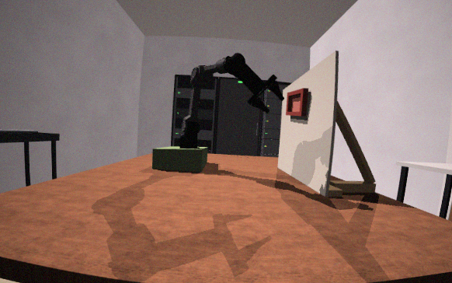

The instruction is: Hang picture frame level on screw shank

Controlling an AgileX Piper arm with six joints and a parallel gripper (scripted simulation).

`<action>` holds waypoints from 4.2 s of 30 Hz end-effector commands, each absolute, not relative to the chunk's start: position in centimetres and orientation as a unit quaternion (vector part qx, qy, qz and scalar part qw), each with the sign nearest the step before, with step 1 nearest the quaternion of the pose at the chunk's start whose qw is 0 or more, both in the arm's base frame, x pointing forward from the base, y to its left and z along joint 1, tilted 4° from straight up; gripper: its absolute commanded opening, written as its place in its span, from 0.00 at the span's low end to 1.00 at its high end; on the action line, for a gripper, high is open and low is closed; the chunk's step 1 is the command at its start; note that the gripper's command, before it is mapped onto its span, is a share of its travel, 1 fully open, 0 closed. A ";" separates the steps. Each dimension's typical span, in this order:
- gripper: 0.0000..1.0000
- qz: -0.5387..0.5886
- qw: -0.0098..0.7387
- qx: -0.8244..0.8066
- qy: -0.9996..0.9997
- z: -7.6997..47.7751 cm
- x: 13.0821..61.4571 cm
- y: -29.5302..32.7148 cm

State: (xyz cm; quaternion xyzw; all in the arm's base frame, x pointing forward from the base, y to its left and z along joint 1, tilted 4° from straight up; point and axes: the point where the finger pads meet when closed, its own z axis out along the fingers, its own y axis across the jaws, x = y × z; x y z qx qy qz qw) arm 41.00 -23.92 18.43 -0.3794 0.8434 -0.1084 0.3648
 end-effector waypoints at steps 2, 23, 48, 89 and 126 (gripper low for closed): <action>1.00 -0.109 0.365 -0.380 0.843 18.5 41.0 -23.9; 1.00 -0.111 0.363 -0.379 0.844 18.5 41.0 -24.0; 1.00 -0.202 0.294 -0.347 0.867 17.0 41.2 -26.3; 1.00 -0.480 0.433 -0.398 0.651 26.7 49.6 -18.6; 0.63 -0.425 0.571 -0.469 0.522 29.6 50.3 -6.8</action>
